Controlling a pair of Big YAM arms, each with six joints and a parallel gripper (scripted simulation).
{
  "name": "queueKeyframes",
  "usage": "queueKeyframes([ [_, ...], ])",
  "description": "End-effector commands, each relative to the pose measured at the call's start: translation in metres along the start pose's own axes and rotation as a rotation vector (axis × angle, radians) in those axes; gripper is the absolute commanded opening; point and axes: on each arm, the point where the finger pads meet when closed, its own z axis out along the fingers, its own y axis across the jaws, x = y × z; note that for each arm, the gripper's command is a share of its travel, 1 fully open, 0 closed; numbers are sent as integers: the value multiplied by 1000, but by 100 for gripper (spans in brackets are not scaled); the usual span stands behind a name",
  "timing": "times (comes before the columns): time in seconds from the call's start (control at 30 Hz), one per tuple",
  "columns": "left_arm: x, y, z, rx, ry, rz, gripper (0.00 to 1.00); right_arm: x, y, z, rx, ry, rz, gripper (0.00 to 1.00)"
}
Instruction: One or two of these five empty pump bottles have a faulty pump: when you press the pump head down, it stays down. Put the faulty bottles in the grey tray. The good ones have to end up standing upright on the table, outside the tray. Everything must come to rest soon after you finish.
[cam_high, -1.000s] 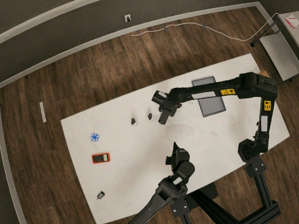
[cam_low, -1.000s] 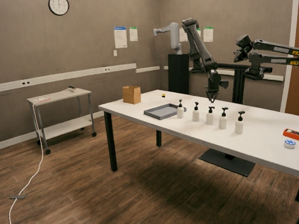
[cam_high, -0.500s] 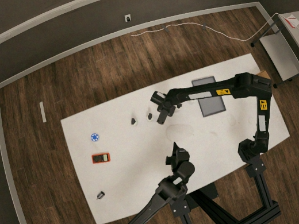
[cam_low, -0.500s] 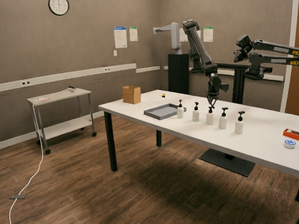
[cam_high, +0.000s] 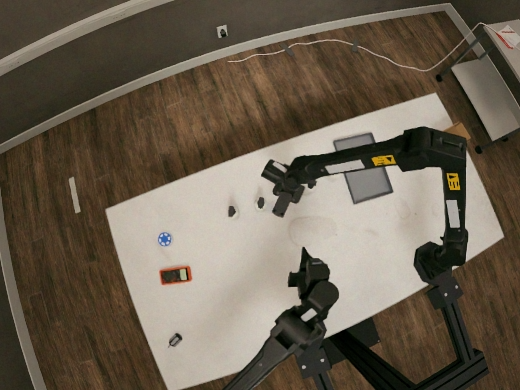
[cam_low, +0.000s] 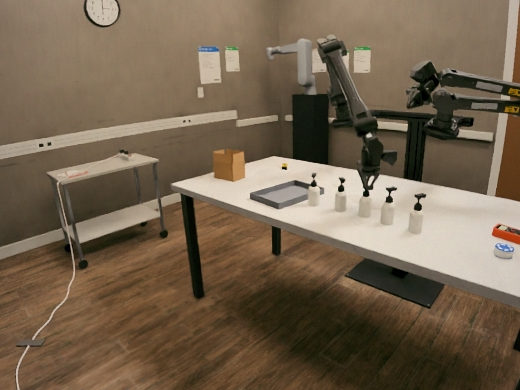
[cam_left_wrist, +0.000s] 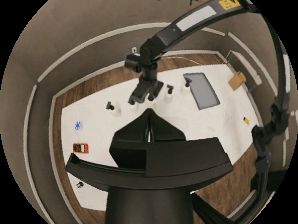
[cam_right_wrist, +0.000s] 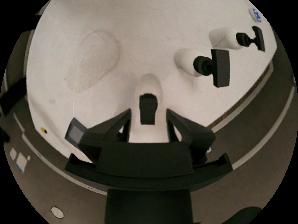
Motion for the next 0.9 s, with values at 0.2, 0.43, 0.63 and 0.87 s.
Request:
queueKeyframes([
  [0.2,-7,2,-2,0,-10,-26,0,10,-22,14,34,1,14,51],
  [0.43,-7,2,-2,0,-10,-26,0,8,-22,20,35,1,10,51],
  [0.63,-7,2,-2,0,-10,-26,0,7,-22,29,35,1,10,51],
  [0.87,-7,2,-2,0,-10,-26,0,8,-20,37,27,0,15,51],
])
